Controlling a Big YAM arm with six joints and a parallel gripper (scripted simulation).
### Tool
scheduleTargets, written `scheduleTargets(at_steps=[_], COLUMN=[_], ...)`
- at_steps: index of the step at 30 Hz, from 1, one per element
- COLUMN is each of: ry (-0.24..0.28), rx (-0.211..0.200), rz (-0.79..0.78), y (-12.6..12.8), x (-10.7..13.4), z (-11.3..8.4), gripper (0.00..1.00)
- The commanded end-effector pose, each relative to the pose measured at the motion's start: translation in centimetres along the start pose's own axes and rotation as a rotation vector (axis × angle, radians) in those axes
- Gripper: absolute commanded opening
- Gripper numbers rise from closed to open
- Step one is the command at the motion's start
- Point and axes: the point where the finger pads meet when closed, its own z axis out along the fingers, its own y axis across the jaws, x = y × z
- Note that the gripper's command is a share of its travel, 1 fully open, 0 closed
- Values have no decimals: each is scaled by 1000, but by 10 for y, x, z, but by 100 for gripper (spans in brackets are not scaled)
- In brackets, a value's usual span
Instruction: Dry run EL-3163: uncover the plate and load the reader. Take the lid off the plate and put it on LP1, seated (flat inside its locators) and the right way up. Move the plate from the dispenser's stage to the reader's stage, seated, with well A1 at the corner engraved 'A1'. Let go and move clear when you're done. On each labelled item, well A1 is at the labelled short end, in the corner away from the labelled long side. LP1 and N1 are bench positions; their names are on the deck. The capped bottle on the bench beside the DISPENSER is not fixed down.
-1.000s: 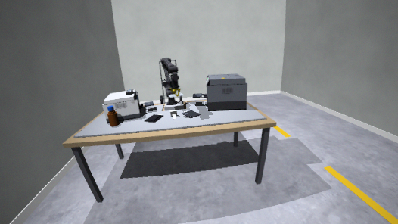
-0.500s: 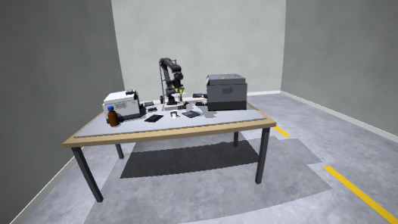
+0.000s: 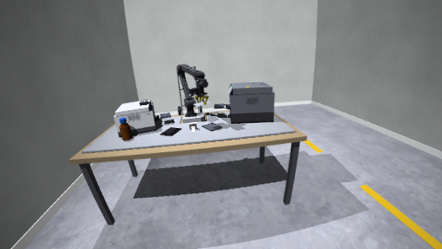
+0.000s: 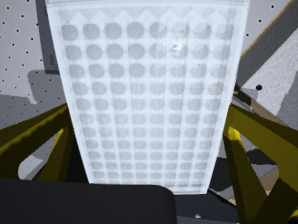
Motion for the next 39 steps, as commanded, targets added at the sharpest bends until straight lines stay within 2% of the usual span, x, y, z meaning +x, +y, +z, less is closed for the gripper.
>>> scheduleTargets(at_steps=[1,9,13,18,23,28,32,39], ry=[0,0,4,6,7,9,11,10], rx=[-34,-26,-19,-42,-46,-42,-15,-16], rz=[-40,-110,-104,-166,-227,-271,-317,-329], y=[20,23,21,21,23,21,17,18], x=[14,33,36,55,68,77,86,106], z=[-20,-22,-19,-29,-32,-32,-25,-29], gripper=[86,86,86,86,86,86,86,86])
